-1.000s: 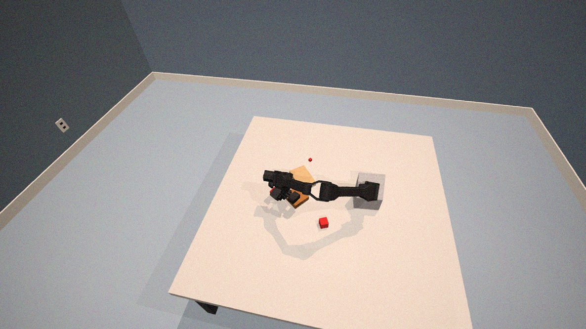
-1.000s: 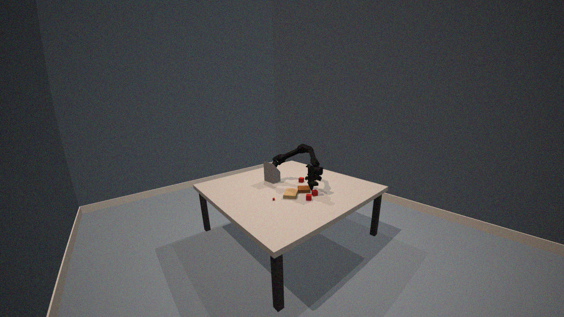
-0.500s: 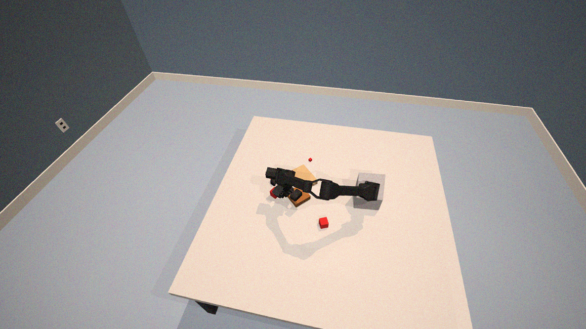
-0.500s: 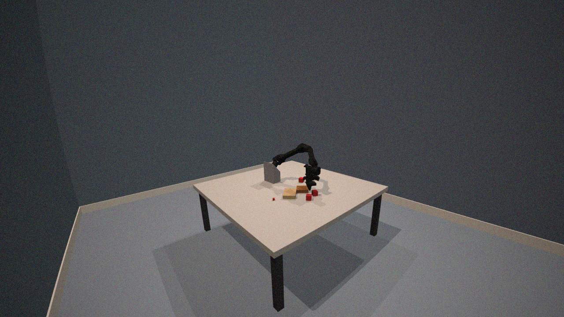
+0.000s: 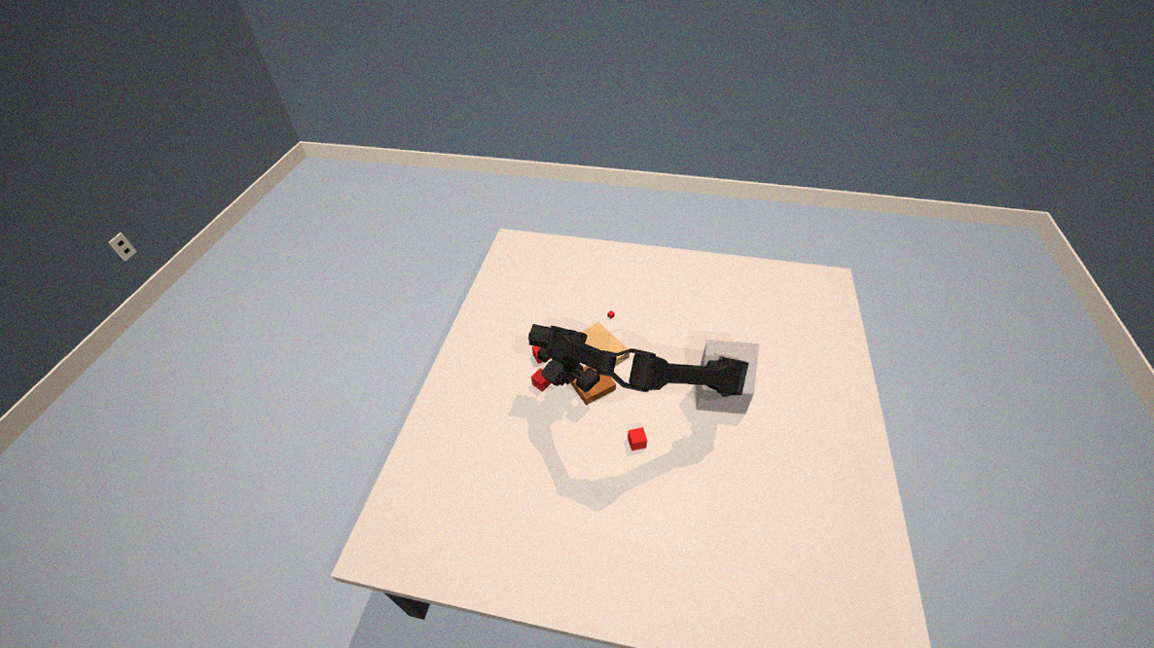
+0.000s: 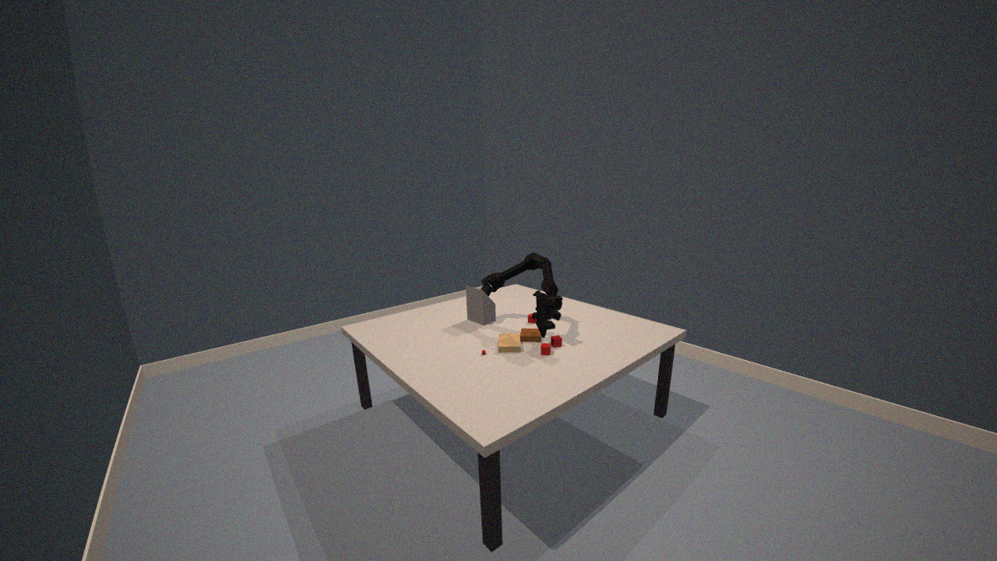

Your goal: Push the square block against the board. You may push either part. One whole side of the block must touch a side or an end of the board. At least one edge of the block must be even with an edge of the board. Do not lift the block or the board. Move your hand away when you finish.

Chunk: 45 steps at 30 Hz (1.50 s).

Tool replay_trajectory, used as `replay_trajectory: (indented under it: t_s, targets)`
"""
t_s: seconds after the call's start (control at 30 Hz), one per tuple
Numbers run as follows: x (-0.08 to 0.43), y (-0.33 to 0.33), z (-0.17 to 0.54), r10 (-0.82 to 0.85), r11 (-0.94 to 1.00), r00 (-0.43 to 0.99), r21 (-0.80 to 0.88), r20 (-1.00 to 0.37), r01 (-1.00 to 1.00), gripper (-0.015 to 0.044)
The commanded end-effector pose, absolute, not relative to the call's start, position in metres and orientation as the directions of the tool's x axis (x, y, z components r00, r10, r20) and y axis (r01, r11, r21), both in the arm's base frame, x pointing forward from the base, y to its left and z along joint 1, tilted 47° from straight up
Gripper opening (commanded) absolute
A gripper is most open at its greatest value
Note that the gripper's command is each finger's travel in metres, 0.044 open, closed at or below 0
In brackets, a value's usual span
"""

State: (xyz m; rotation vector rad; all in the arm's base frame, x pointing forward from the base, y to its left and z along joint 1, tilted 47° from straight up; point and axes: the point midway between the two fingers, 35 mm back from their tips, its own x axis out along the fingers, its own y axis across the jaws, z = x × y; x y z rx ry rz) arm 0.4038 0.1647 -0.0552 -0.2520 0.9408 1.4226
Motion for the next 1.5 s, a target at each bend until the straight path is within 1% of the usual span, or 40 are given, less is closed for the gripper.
replay_trajectory:
  t_s: [0.0, 1.47]
  targets:
    - [0.389, 0.161, -0.070, 0.709, 0.190, -0.162, 0.407, -0.687, -0.894, 0.0000]
    - [0.422, 0.202, -0.035, 0.711, 0.188, -0.161, 0.406, -0.684, -0.894, 0.0000]
